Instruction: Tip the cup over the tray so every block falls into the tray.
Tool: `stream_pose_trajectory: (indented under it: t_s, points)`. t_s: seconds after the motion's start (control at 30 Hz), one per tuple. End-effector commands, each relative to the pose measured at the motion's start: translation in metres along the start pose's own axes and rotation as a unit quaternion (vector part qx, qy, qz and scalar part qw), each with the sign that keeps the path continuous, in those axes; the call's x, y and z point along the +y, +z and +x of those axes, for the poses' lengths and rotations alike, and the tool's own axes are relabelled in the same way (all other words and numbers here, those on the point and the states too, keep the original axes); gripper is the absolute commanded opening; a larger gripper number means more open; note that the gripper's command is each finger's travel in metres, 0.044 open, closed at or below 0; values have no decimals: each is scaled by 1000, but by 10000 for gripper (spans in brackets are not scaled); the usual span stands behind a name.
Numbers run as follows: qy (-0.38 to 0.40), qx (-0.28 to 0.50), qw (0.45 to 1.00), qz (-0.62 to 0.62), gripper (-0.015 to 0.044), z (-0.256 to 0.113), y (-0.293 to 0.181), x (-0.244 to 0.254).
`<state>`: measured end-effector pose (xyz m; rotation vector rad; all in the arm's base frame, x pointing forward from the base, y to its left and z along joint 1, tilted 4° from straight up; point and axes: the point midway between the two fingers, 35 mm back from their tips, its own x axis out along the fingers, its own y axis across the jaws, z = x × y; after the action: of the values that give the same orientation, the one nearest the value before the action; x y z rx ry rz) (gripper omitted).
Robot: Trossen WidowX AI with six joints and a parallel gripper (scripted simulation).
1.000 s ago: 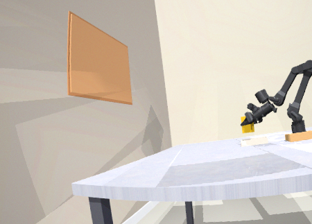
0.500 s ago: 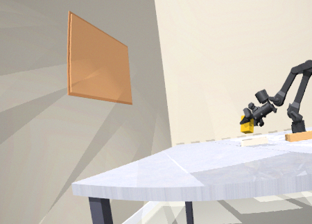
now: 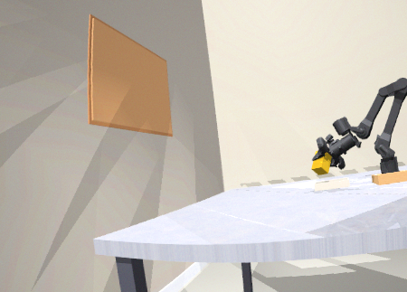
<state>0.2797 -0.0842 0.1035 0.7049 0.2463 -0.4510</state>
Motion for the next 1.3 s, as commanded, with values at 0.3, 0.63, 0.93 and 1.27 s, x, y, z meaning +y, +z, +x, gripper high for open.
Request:
stream_pose_trajectory:
  t_s: [0.3, 0.63, 0.93, 1.27]
  points:
    - [0, 2, 991, 134, 0, 2, -2, -1]
    - [0, 2, 970, 242, 0, 3, -3, -2]
    - [0, 2, 942, 336, 0, 4, -4, -2]
    - [0, 2, 900, 436, 0, 5, -5, -3]
